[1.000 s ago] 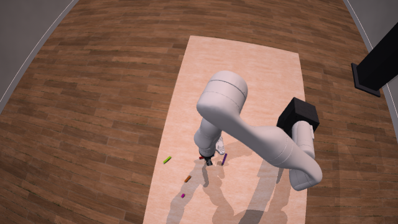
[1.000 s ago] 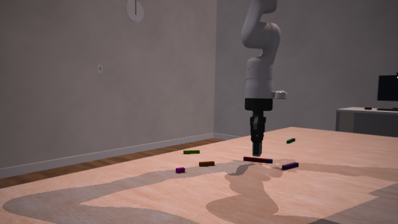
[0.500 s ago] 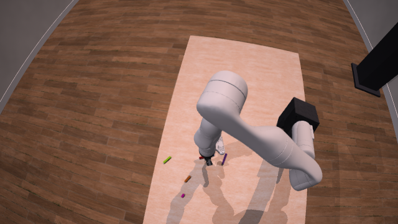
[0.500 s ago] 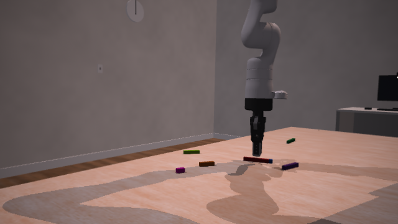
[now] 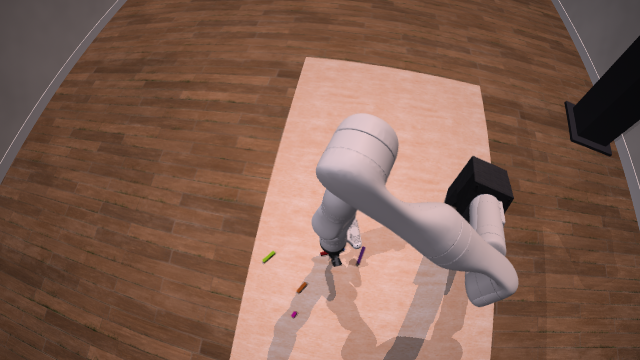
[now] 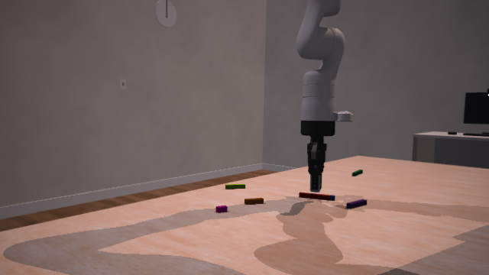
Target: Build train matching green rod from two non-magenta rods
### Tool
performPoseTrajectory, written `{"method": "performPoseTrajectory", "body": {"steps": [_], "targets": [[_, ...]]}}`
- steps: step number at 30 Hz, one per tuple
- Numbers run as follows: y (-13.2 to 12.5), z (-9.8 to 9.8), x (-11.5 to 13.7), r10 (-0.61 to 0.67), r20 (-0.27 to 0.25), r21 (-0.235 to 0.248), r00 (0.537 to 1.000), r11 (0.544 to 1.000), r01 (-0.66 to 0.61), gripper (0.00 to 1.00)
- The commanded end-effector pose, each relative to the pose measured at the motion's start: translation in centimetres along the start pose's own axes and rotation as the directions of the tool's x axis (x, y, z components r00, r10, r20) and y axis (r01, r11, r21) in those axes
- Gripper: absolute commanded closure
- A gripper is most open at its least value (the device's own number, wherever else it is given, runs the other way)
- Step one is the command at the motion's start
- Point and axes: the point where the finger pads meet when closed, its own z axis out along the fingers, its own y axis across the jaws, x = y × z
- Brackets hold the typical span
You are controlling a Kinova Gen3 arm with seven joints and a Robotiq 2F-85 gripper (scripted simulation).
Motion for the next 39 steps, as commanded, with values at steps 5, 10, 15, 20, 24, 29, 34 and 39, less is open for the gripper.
{"method": "performPoseTrajectory", "body": {"steps": [5,10,15,20,24,29,34,39], "targets": [[-0.40,0.04,-0.21,0.018,0.006,0.007,1.000,1.000,-0.018,0.76],[-0.40,0.04,-0.21,0.018,0.006,0.007,1.000,1.000,-0.018,0.76],[-0.40,0.04,-0.21,0.018,0.006,0.007,1.000,1.000,-0.018,0.76],[-0.40,0.04,-0.21,0.018,0.006,0.007,1.000,1.000,-0.018,0.76],[-0.40,0.04,-0.21,0.018,0.006,0.007,1.000,1.000,-0.018,0.76],[-0.40,0.04,-0.21,0.018,0.006,0.007,1.000,1.000,-0.018,0.76],[-0.49,0.04,-0.24,0.018,0.006,0.007,1.000,1.000,-0.018,0.76],[-0.89,0.03,-0.42,0.018,0.006,0.007,1.000,1.000,-0.018,0.76]]}}
